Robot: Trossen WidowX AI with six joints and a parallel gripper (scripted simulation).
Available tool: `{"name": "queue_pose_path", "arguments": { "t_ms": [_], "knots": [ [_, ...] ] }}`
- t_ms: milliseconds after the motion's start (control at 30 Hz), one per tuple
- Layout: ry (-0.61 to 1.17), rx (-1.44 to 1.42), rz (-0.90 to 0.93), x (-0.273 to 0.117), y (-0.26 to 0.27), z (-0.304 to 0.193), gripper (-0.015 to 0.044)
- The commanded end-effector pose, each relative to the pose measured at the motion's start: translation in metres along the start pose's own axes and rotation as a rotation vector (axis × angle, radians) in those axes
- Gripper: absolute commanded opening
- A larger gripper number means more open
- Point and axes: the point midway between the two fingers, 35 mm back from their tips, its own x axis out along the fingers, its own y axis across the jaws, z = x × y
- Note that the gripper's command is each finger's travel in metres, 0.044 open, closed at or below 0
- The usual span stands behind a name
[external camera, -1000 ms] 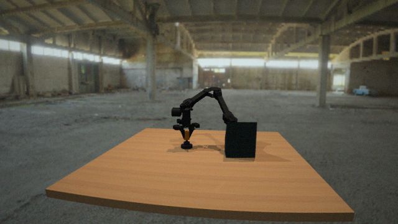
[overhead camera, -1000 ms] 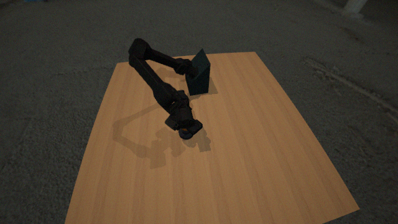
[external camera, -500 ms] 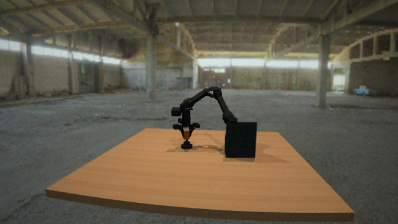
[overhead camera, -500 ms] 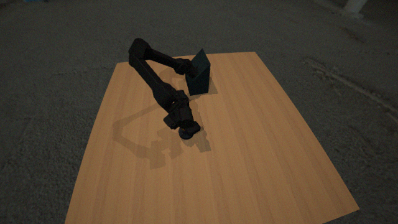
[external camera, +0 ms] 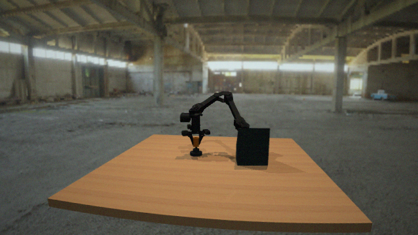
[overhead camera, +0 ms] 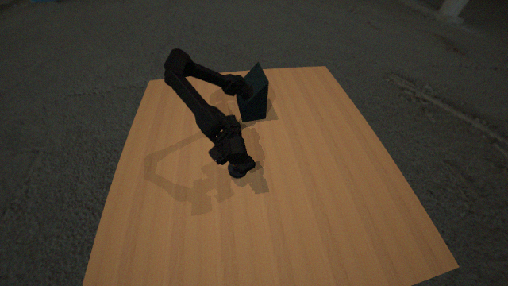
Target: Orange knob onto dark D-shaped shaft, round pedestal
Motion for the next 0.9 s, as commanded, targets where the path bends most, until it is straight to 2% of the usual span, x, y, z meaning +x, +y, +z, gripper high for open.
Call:
{"name": "queue_pose_path", "arguments": {
  "t_ms": [0, 400, 633, 867],
  "knots": [
    [-0.001, -0.001, 0.001, 0.0002, 0.0000, -0.0001, 0.0000],
    [-0.001, -0.001, 0.001, -0.0038, 0.0009, 0.0006, 0.0000],
    [-0.001, 0.198, 0.001, -0.0027, 0.0015, 0.0015, 0.0000],
    [-0.001, 0.209, 0.001, -0.0014, 0.0008, 0.0003, 0.0000]
  ]
}}
